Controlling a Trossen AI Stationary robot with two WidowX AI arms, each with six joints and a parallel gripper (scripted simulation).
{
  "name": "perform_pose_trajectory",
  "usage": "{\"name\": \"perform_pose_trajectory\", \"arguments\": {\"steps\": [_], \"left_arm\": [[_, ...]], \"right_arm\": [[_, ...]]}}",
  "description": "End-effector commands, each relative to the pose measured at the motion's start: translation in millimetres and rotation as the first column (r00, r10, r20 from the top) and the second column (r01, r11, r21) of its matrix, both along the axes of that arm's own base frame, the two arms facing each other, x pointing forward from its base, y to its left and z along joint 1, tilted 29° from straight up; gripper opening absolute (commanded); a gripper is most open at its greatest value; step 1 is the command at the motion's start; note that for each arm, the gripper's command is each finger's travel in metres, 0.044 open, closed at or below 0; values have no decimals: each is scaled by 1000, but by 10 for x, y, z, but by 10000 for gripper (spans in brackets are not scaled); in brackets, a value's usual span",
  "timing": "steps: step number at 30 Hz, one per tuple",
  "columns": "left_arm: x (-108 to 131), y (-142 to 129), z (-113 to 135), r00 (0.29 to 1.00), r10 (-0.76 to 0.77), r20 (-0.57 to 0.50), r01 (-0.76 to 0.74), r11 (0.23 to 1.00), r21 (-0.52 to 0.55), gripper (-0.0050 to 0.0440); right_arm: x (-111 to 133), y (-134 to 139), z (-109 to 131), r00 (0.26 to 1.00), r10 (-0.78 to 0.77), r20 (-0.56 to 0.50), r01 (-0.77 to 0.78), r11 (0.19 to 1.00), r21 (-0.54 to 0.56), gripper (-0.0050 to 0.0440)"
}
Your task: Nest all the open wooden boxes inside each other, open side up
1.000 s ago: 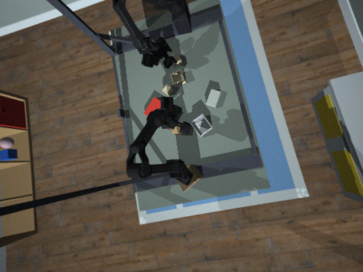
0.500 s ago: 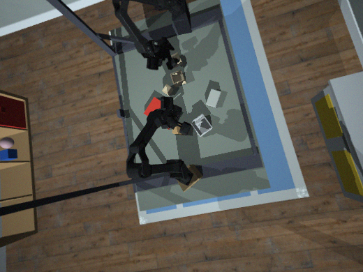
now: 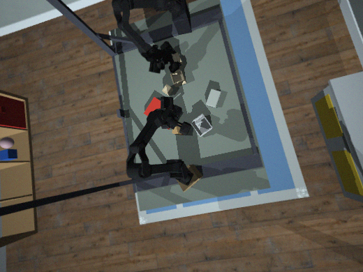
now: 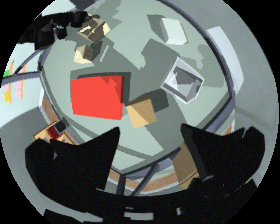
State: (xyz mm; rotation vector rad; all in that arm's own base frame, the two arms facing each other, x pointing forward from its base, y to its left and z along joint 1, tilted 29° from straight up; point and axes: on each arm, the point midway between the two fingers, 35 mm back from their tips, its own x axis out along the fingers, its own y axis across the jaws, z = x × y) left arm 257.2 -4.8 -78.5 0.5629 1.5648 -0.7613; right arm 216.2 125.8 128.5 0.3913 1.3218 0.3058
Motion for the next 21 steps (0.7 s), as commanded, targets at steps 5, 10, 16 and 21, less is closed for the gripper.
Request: {"name": "perform_pose_trajectory", "arguments": {"steps": [5,10,16,21], "left_arm": [[82,-48,-63,1000,4,19,-4,1000,-3,400],[87,-59,-84,1000,-1,19,1,1000,-4,352],[79,-59,-86,1000,-1,17,1,1000,-4,312],[79,-59,-86,1000,-1,17,1,1000,-4,292]], "right_arm": [[3,5,56,1000,5,20,-5,1000,8,400],[3,5,56,1000,5,20,-5,1000,8,400],[3,5,56,1000,5,20,-5,1000,8,400],[3,5,56,1000,5,20,-5,1000,8,400]]}}
